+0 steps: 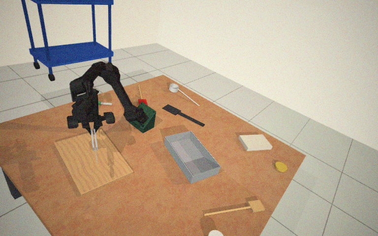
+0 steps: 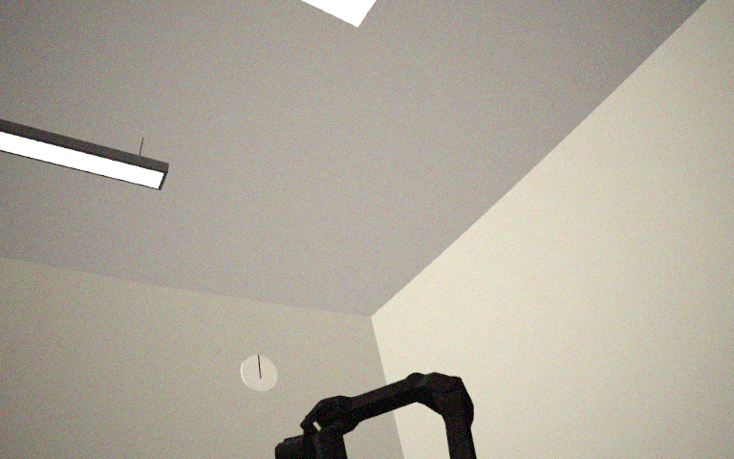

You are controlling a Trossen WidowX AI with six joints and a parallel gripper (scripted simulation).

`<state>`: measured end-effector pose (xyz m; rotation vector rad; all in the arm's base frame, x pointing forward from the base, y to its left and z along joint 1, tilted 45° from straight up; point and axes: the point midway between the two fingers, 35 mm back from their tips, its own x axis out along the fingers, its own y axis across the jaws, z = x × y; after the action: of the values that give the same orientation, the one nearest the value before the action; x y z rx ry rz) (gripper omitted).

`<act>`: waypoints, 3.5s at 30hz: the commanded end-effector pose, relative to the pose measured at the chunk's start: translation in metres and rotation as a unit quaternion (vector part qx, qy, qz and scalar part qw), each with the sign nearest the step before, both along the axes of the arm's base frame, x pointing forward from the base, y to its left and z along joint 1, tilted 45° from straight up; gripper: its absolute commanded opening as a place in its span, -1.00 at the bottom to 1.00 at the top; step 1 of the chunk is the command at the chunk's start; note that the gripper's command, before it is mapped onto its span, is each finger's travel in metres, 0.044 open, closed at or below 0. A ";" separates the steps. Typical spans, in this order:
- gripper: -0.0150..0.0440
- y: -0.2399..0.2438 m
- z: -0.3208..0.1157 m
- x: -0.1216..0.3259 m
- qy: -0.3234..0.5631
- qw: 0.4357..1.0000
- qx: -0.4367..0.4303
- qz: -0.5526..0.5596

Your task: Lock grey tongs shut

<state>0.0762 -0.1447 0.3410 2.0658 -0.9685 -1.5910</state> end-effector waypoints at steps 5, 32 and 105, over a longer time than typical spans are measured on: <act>-1.00 -0.003 0.000 0.003 -0.005 1.000 -0.001 0.002; -1.00 -0.032 -0.027 0.016 -0.005 1.000 0.002 0.001; 1.00 -0.079 -0.073 0.012 0.000 1.000 -0.005 -0.001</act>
<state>0.0918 -0.2238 0.2676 2.0610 -0.9811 -1.5763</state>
